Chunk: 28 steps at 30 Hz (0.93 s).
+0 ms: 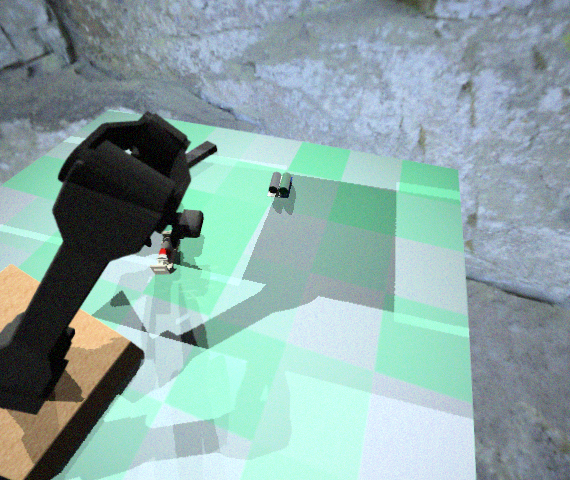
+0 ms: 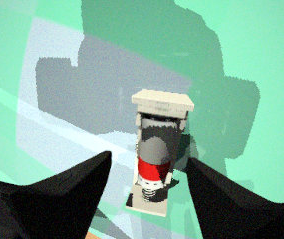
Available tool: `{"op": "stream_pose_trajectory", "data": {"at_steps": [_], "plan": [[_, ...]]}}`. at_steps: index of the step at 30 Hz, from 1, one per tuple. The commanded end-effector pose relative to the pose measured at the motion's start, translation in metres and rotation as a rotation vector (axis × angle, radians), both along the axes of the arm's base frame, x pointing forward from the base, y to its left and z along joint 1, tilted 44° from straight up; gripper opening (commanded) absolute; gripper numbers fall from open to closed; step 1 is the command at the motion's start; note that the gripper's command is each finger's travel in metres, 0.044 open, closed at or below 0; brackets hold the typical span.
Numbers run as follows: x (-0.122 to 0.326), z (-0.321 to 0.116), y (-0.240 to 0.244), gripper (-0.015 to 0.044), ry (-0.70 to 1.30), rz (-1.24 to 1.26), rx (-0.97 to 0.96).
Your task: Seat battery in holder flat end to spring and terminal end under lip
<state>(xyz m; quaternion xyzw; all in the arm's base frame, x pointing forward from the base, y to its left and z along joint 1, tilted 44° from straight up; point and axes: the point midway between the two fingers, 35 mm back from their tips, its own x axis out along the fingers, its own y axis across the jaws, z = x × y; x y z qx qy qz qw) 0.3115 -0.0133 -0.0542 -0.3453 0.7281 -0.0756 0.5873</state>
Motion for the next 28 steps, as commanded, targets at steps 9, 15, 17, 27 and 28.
{"op": "stream_pose_trajectory", "data": {"at_steps": [9, 15, 17, 27, 28], "plan": [[0.002, 0.045, 0.047, 0.044, -0.019, 0.0, 0.011], [0.002, 0.045, 0.047, 0.044, -0.019, 0.0, 0.011], [0.002, 0.045, 0.047, 0.044, -0.019, 0.0, 0.011], [0.002, 0.045, 0.047, 0.044, -0.019, 0.0, 0.011], [0.002, 0.045, 0.047, 0.044, -0.019, 0.0, 0.011]]}}
